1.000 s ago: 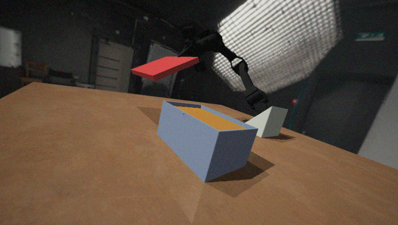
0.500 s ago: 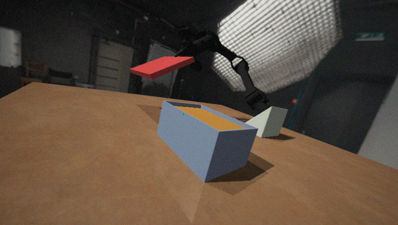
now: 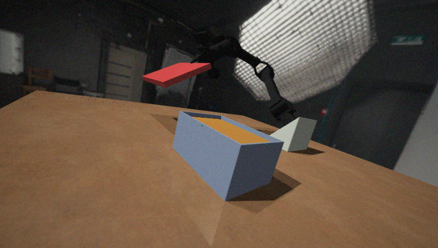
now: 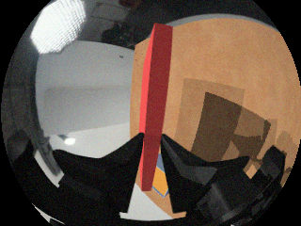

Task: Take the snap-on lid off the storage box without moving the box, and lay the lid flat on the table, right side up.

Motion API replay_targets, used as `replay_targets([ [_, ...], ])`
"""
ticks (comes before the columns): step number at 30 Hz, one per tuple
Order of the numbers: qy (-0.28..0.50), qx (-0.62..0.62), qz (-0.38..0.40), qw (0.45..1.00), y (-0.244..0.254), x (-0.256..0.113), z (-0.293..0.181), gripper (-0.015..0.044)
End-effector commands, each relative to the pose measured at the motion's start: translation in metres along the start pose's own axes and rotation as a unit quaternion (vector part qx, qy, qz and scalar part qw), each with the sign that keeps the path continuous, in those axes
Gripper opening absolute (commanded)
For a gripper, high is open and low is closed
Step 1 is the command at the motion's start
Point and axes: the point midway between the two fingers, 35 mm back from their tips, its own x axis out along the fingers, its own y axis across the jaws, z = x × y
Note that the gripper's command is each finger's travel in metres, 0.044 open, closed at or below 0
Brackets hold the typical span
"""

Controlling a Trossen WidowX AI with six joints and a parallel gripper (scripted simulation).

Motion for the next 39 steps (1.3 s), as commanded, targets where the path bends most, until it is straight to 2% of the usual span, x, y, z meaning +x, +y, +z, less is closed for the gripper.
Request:
replay_targets([
  [1,0.002,-0.001,0.004,1.000,-0.003,0.002,-0.002,0.0000],
  [39,0.001,-0.001,0.005,1.000,-0.026,0.022,-0.003,0.0000],
])
